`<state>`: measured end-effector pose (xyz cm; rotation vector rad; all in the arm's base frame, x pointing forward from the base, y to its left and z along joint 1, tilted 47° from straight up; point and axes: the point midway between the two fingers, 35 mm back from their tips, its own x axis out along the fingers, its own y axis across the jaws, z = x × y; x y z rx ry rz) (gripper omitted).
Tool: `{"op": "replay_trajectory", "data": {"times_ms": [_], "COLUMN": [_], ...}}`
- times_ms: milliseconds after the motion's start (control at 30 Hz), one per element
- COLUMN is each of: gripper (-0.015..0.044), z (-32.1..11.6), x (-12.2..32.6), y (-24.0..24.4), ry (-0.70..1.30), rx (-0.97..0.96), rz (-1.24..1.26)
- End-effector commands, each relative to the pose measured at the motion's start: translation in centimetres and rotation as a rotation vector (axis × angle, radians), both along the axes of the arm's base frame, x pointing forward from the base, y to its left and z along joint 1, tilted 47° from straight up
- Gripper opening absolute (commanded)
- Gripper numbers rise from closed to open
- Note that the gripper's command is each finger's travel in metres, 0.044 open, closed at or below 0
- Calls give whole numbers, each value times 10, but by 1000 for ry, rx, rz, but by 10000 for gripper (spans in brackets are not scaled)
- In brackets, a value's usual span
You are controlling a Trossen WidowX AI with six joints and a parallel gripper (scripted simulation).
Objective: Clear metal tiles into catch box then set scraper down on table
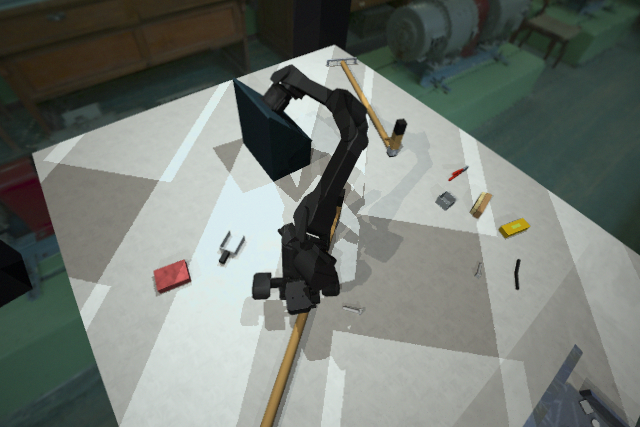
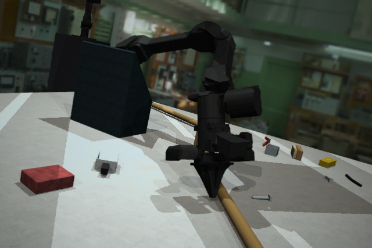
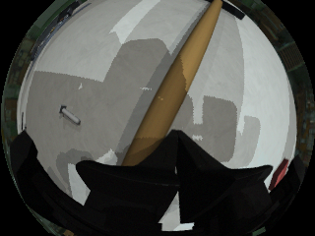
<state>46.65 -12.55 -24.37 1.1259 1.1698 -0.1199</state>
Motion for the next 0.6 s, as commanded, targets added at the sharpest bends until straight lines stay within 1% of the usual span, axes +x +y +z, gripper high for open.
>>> {"op": "replay_trajectory", "data": {"times_ms": [0, 567], "gripper": [0, 0], "z": [3, 11], "x": [8, 23], "y": [2, 6], "ry": [-7, -8], "rx": [-5, -4], "rz": [3, 2]}}
